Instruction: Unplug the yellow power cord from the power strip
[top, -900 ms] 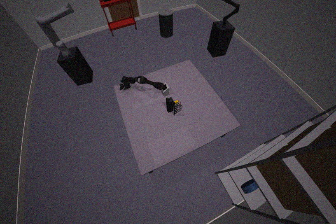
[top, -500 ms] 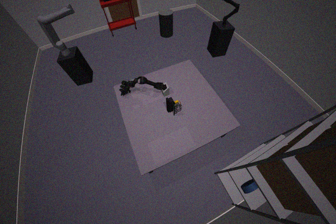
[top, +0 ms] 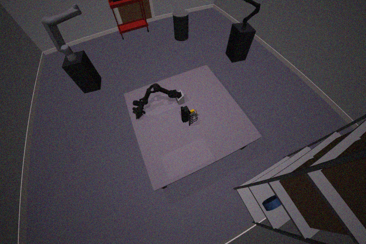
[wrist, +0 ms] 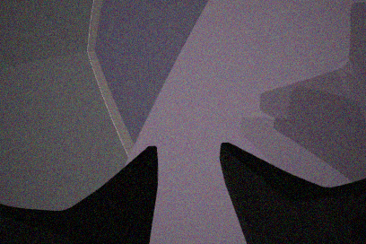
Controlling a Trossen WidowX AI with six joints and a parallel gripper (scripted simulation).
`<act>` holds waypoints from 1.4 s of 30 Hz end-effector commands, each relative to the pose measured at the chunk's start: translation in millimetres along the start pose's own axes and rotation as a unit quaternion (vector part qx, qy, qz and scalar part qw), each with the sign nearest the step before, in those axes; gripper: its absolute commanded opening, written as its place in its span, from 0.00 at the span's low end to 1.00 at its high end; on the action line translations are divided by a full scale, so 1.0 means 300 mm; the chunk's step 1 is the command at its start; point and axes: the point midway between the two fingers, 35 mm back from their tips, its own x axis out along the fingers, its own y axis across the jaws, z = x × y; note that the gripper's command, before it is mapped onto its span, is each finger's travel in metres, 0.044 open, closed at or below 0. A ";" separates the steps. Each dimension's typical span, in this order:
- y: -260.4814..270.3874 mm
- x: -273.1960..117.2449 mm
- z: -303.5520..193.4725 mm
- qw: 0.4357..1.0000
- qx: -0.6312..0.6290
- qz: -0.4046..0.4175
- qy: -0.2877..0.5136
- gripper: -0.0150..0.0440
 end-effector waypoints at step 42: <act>0.231 -0.088 -1.817 0.732 -0.451 0.111 0.498 0.53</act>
